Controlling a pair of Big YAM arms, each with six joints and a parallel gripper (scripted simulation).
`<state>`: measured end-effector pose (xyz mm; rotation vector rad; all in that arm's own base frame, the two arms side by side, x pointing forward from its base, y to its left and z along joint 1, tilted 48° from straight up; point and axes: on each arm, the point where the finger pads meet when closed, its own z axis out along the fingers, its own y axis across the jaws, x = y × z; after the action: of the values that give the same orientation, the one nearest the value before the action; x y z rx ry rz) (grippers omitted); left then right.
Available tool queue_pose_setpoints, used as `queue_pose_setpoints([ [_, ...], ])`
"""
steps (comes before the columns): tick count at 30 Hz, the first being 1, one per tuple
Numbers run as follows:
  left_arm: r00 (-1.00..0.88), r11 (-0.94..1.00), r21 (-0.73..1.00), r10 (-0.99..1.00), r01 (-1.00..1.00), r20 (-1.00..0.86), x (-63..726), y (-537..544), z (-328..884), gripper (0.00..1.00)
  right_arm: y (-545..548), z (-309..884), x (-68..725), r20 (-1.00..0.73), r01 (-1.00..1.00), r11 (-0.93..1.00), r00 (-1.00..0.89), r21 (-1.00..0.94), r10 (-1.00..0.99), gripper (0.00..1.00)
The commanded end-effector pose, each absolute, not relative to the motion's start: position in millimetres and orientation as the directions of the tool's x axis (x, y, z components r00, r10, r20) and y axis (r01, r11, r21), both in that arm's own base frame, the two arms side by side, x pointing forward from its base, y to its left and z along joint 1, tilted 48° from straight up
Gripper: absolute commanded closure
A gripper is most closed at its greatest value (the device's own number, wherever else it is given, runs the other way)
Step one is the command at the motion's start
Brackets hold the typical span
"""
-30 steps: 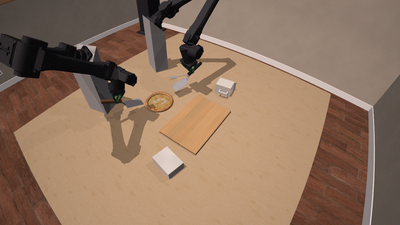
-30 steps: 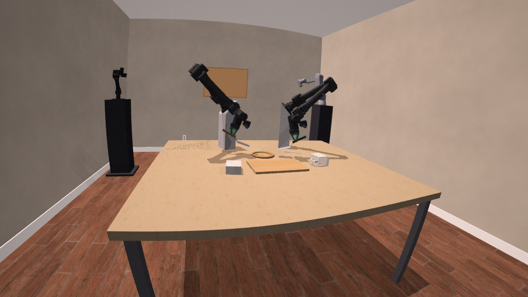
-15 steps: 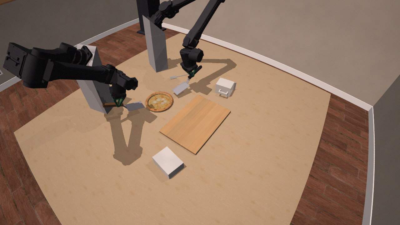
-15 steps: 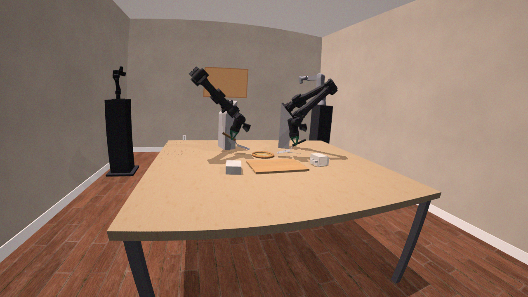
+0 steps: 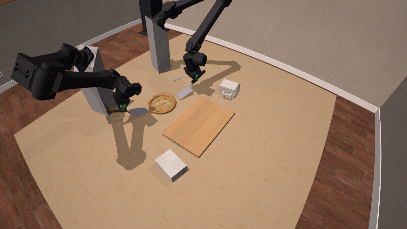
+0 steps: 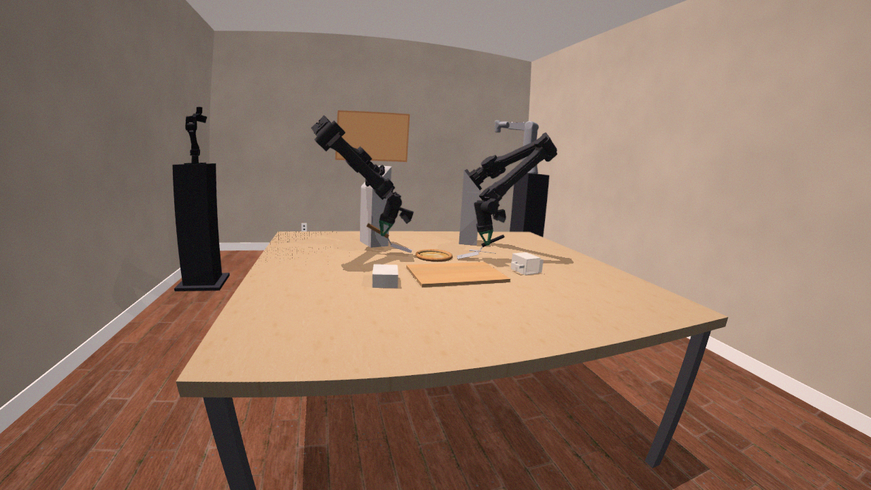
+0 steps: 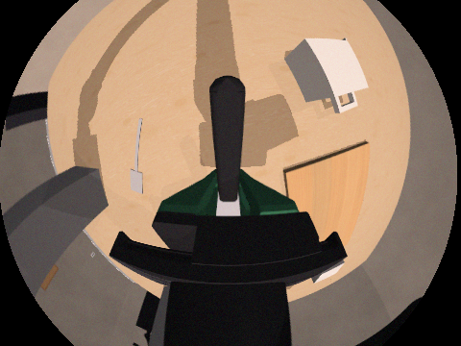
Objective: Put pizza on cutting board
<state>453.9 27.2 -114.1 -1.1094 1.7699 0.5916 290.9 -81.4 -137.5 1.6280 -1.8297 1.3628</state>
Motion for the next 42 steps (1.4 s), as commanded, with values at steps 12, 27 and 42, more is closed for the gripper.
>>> queue_pose_setpoints([
  [12,-0.153,0.490,-0.082,-0.420,-0.868,-0.894,460,21,-107,0.94,-95,-150,291,0.773,-0.906,-0.120,-0.270,-0.405,-0.575,0.94],
  [27,-0.175,0.497,-0.062,-0.417,-0.865,-0.892,451,20,-116,0.94,-87,-153,298,0.771,-0.901,-0.131,-0.270,-0.413,-0.577,0.94],
  [42,-0.173,0.499,-0.066,-0.417,-0.864,-0.892,453,18,-110,0.94,-75,-165,297,0.767,-0.900,-0.124,-0.276,-0.418,-0.579,0.94],
])
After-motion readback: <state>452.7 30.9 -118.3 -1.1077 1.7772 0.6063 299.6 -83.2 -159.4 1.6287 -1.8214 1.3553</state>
